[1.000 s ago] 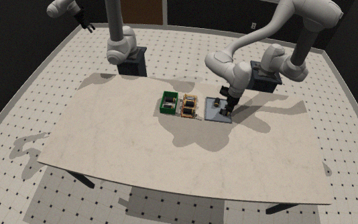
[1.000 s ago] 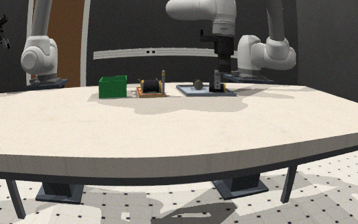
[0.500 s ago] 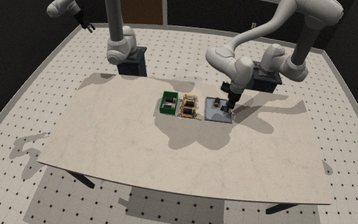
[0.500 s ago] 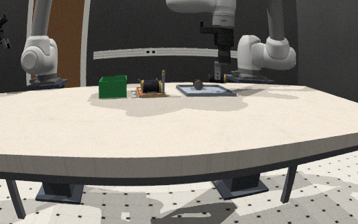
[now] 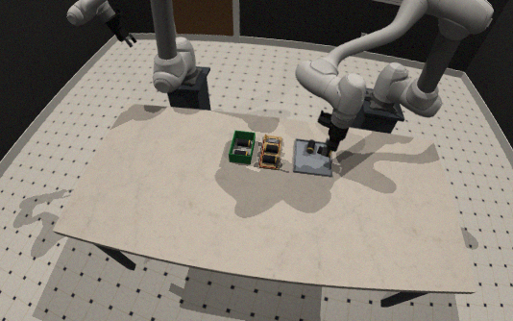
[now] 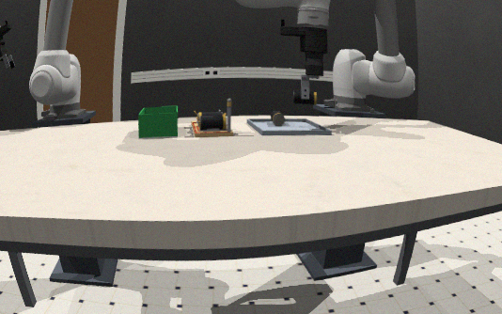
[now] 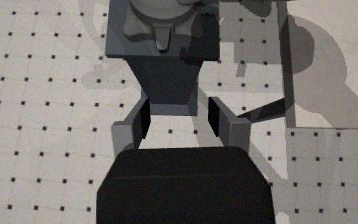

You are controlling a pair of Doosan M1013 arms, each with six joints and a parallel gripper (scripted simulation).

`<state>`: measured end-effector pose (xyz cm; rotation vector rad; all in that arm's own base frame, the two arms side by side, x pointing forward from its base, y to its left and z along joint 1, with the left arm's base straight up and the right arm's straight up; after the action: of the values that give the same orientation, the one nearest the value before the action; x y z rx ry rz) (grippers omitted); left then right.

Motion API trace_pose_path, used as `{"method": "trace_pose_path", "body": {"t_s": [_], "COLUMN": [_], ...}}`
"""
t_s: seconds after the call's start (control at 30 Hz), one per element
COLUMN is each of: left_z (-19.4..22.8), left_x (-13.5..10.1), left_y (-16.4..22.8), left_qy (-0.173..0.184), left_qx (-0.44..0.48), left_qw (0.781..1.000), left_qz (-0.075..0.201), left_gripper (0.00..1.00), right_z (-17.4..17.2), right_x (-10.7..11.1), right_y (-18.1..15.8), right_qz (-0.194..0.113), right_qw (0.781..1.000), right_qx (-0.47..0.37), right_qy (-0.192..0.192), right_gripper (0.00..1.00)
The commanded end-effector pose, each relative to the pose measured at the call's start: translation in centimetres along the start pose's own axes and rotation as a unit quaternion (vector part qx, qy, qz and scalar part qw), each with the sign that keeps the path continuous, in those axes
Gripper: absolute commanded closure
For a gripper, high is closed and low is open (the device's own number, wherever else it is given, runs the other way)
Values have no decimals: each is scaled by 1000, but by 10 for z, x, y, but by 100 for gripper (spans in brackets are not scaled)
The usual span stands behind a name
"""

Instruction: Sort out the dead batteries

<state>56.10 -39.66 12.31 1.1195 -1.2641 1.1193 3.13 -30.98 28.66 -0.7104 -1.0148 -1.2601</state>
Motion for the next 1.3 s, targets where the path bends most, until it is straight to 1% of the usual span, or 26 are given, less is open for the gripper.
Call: {"method": "trace_pose_path", "body": {"t_s": [0.0, 0.07, 0.3, 0.4, 0.5, 0.57, 0.97, 1.1, 1.27], "left_z": [0, 0, 0, 0, 0, 0, 2, 17, 64], "left_x": [45, 57, 58, 58, 58, 58, 58, 58, 58], "left_y": [0, 0, 0, 0, 0, 0, 0, 3, 14], "left_qy": [1, 1, 1, 1, 1, 1, 1, 1, 1], "left_qx": [0, 0, 6, 55, 124, 151, 157, 157, 157], "left_qw": [1000, 1000, 1000, 999, 992, 989, 988, 988, 988], "left_qz": [1, 1, 1, 1, 1, 1, 1, 1, 1], "left_gripper": [43, 43, 43, 43, 43, 43, 43, 43, 43], "right_z": [0, 0, 0, 0, 0, 0, 0, 0, 0], "right_x": [1, 1, 1, 1, 1, 1, 1, 1, 1], "right_y": [0, 0, 0, 0, 0, 0, 0, 0, 0], "right_qz": [0, 0, 0, 0, 0, 0, 0, 0, 0], "right_qw": [1000, 1000, 1000, 1000, 1000, 1000, 1000, 1000, 1000], "right_qx": [0, 0, 0, 0, 0, 0, 0, 0, 0], "right_qy": [-1, -1, -1, -1, -1, -1, -1, -1, -1], "right_gripper": [0, 0, 0, 0, 0, 0, 0, 0, 0]}}
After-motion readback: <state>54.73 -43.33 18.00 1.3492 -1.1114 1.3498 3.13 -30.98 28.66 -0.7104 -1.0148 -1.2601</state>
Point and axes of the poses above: on each arm, the point where the finger pads meet when closed, its own x axis back along the fingers, its own y axis across the jaws, z = x × y, the point moved 2 cm from there along x, back along the fingers, and after that the axes turned 10 degrees about x, right-handed, at the moved point
